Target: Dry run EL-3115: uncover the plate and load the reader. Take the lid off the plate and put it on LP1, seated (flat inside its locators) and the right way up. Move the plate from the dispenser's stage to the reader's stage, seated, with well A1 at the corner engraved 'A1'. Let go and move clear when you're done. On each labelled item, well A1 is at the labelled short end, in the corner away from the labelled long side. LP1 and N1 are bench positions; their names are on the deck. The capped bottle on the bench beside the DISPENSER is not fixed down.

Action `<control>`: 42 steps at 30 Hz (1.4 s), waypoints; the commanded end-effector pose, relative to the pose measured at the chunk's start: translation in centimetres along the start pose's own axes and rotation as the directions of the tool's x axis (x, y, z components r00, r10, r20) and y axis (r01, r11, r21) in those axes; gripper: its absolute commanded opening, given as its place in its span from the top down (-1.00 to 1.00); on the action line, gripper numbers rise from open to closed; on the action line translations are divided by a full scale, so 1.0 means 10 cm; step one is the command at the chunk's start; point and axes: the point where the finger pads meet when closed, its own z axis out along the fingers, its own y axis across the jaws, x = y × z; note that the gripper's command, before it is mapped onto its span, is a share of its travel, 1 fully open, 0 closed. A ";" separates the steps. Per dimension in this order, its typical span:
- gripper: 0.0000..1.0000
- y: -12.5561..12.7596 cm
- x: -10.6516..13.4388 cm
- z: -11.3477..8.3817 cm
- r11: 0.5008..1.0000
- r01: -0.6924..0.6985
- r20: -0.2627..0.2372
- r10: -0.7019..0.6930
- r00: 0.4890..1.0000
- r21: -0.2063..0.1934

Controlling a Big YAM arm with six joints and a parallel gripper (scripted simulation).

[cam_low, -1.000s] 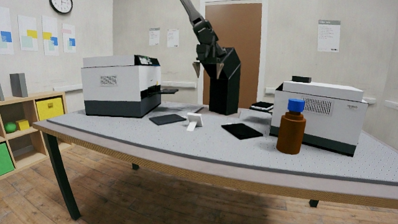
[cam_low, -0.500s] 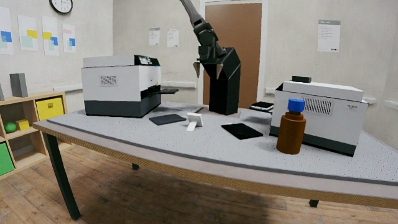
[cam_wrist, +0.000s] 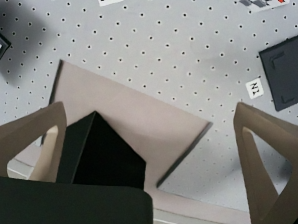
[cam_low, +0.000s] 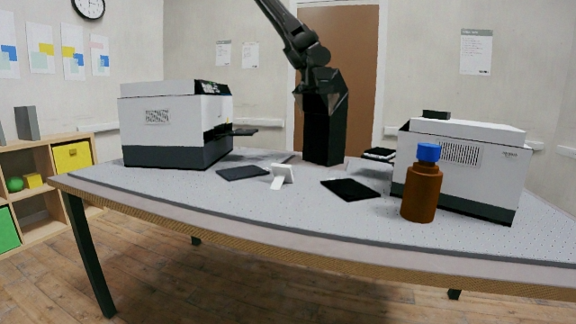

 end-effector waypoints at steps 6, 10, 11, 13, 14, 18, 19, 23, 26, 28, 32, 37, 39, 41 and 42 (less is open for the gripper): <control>-1.00 0.17 -0.20 0.00 0.977 0.214 0.012 -0.214 0.977 -0.018; -1.00 0.29 -0.22 0.01 0.941 0.338 -0.002 -0.338 0.941 -0.022; -1.00 0.34 -0.24 0.02 0.929 0.370 -0.004 -0.370 0.929 -0.023; -1.00 0.34 -0.20 0.03 0.906 0.422 -0.009 -0.422 0.906 -0.037; -1.00 0.37 -0.19 0.05 0.895 0.444 -0.015 -0.444 0.896 -0.038; -1.00 0.43 -0.22 0.04 0.884 0.466 -0.008 -0.466 0.885 -0.028; -1.00 0.48 -0.26 0.04 0.873 0.488 0.000 -0.488 0.873 -0.024; -1.00 0.71 -0.37 0.06 0.816 0.577 0.015 -0.577 0.817 -0.029; -1.00 0.76 -0.38 0.09 0.770 0.638 0.011 -0.638 0.770 -0.035; -1.00 0.83 -0.37 0.10 0.733 0.680 0.010 -0.680 0.733 -0.032; -1.00 0.95 -0.32 0.09 0.636 0.771 0.010 -0.771 0.636 -0.043; -1.00 1.07 -0.36 0.11 0.590 0.806 0.003 -0.807 0.591 -0.045; -1.00 1.13 -0.36 0.11 0.537 0.842 0.009 -0.843 0.538 -0.048; -1.00 1.21 -0.36 0.12 0.486 0.873 0.008 -0.874 0.486 -0.043; -1.00 1.26 -0.37 0.12 0.462 0.886 0.011 -0.886 0.463 -0.040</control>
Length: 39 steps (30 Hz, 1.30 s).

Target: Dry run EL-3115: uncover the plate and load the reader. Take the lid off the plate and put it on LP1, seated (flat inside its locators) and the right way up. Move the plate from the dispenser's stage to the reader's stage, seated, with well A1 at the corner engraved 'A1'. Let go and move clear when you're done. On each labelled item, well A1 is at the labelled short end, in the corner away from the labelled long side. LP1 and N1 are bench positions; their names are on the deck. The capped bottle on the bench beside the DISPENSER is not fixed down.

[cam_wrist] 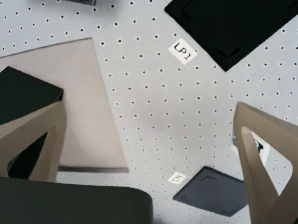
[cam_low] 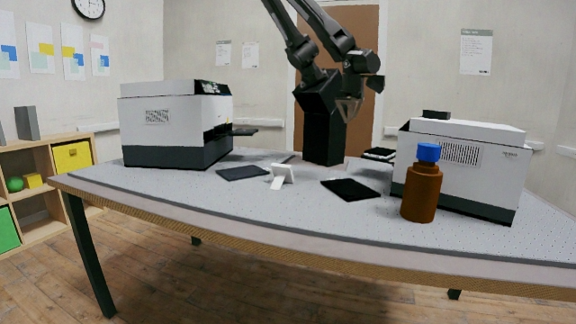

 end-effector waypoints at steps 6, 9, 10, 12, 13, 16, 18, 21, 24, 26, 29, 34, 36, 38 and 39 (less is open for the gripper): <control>-1.00 0.12 -0.31 0.01 0.966 0.259 0.012 -0.259 0.966 0.022; -1.00 0.15 -0.36 0.02 0.958 0.287 0.013 -0.288 0.958 0.023; -1.00 0.15 -0.40 0.01 0.958 0.287 0.020 -0.287 0.958 0.026; -1.00 0.21 -0.48 0.02 0.940 0.341 0.014 -0.341 0.940 0.033; -1.00 0.25 -0.53 0.03 0.929 0.368 0.013 -0.369 0.929 0.033; -1.00 0.33 -0.60 0.05 0.890 0.455 0.006 -0.455 0.890 0.032; -1.00 0.41 -0.62 0.08 0.861 0.508 -0.002 -0.508 0.861 0.030; -1.00 0.54 -0.64 0.11 0.808 0.588 -0.017 -0.588 0.809 0.018; -1.00 0.56 -0.73 0.10 0.766 0.642 -0.019 -0.642 0.766 0.028; -1.00 0.56 -0.73 0.10 0.766 0.642 -0.019 -0.642 0.766 0.028; -1.00 0.63 -0.86 0.12 0.732 0.680 -0.020 -0.680 0.733 0.041; -1.00 0.86 -0.92 0.18 0.610 0.792 -0.039 -0.791 0.611 0.034; -1.00 0.92 -0.89 0.20 0.559 0.829 -0.049 -0.827 0.560 0.024; -1.00 0.96 -0.92 0.21 0.521 0.853 -0.055 -0.852 0.521 0.024; -1.00 0.97 -0.96 0.21 0.504 0.863 -0.056 -0.861 0.505 0.027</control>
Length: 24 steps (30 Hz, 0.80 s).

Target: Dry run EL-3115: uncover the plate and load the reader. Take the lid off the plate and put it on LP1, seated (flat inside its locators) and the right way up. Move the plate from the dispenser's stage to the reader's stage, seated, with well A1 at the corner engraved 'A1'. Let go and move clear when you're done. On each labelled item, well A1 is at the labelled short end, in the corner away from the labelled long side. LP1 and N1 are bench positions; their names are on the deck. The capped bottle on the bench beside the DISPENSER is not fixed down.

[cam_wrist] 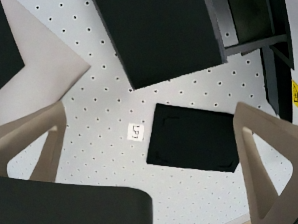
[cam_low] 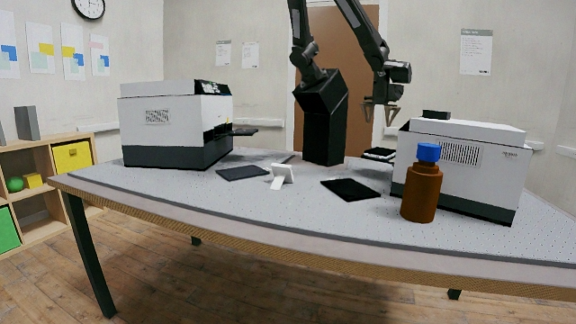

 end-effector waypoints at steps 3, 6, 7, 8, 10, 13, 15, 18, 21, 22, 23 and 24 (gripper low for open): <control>-1.00 -0.14 -0.21 -0.03 0.989 0.142 -0.003 -0.142 0.990 0.039; -1.00 -0.16 -0.27 -0.03 0.986 0.162 -0.007 -0.162 0.987 0.050; -1.00 -0.14 -0.33 -0.01 0.980 0.193 -0.012 -0.192 0.981 0.049; -1.00 -0.13 -0.39 0.00 0.974 0.223 -0.017 -0.222 0.975 0.050; -1.00 -0.08 -0.50 0.03 0.956 0.289 -0.023 -0.288 0.957 0.049; -1.00 -0.04 -0.41 0.02 0.957 0.290 -0.024 -0.289 0.957 0.035; -1.00 -0.02 -0.37 0.02 0.962 0.270 -0.022 -0.270 0.963 0.025; -1.00 0.03 -0.34 0.02 0.966 0.257 -0.020 -0.257 0.966 0.013; -1.00 0.04 -0.33 0.03 0.967 0.253 -0.021 -0.253 0.967 0.010; -1.00 0.01 -0.33 0.03 0.970 0.244 -0.020 -0.244 0.970 0.012; -1.00 -0.02 -0.33 0.02 0.972 0.235 -0.019 -0.235 0.972 0.015; -1.00 -0.05 -0.32 0.02 0.973 0.228 -0.018 -0.228 0.974 0.020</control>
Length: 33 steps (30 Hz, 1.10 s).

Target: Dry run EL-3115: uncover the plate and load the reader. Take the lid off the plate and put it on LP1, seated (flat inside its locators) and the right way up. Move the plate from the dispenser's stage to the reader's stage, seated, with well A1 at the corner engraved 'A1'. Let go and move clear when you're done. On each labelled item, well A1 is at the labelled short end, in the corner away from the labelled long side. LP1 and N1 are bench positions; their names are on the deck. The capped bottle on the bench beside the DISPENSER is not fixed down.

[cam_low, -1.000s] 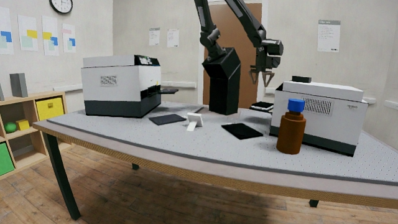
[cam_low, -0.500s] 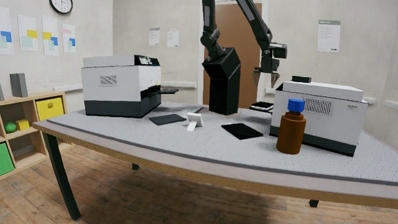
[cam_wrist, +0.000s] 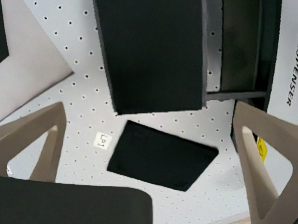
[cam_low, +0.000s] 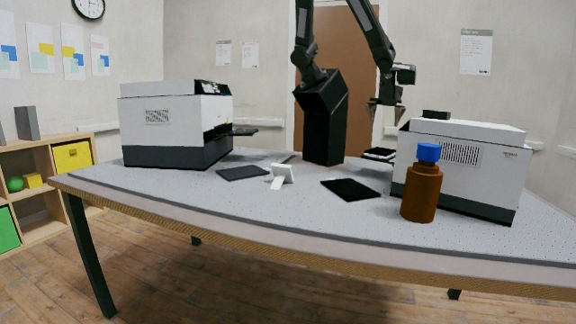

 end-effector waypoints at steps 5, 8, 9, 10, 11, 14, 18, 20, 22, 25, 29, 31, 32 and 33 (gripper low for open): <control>-1.00 -0.15 0.07 -0.03 0.999 -0.052 0.001 0.052 0.999 0.012; -1.00 -0.12 0.04 0.00 0.999 -0.050 -0.001 0.050 0.999 0.006; -1.00 -0.09 0.04 0.02 0.999 -0.048 -0.002 0.048 0.999 0.003; -1.00 -0.06 0.03 0.03 0.999 -0.047 -0.003 0.047 0.999 0.001; -1.00 -0.04 0.03 0.05 0.999 -0.046 -0.004 0.046 0.999 -0.002; -1.00 -0.04 0.02 0.06 0.999 -0.035 -0.004 0.035 0.999 -0.001; -1.00 -0.05 0.04 0.02 1.000 -0.010 0.006 0.010 1.000 0.010; -1.00 -0.04 0.06 0.01 1.000 0.001 0.004 -0.001 1.000 0.007; -1.00 -0.02 0.06 0.01 1.000 0.014 0.003 -0.014 1.000 0.002; -1.00 -0.04 0.08 0.02 0.999 0.034 -0.006 -0.034 0.999 0.008; -1.00 0.00 0.04 0.08 0.998 0.071 -0.001 -0.071 0.998 -0.003; -1.00 0.00 0.04 0.08 0.998 0.071 -0.001 -0.071 0.998 -0.003; -1.00 0.01 0.02 0.08 0.997 0.076 -0.004 -0.076 0.997 -0.002; -1.00 0.02 0.01 0.09 0.997 0.077 -0.005 -0.077 0.997 -0.002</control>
